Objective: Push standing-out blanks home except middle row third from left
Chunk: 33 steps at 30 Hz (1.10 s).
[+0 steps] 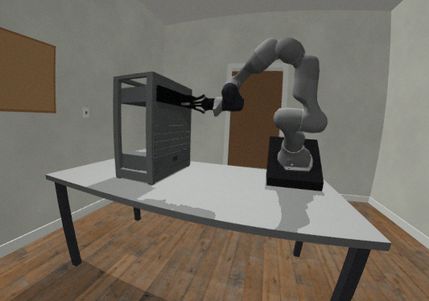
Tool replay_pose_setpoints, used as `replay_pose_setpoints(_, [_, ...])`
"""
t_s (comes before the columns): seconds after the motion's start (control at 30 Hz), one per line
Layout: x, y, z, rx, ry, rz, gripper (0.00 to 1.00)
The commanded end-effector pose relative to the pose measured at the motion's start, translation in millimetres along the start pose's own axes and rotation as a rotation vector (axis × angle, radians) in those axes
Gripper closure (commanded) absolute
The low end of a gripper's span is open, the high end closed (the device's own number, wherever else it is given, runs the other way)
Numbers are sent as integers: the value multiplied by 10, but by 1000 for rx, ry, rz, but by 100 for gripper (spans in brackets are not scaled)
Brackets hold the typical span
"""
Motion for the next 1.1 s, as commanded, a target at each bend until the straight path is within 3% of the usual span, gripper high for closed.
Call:
replay_pose_setpoints(0.0, [1, 2, -19, -1, -4, -3, 100])
replay_pose_setpoints(0.17, [152, 1, -19, -1, -4, -3, 100])
replay_pose_setpoints(0.47, [661, -4, -17, -1, -4, -3, 100])
replay_pose_setpoints(0.7, [801, -5, -17, -1, -4, -3, 100])
replay_pose_setpoints(1.07, [815, 57, -8, -1, -4, -3, 100])
Point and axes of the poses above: the point where the finger pads meet when closed, its own x axis back along the fingers, its own z axis across the jaws, y = z × x, the point moved 3 cm from there along x, back along the fingers, and after that the axes turned 7 degrees about -x, right-handed, at the moved point
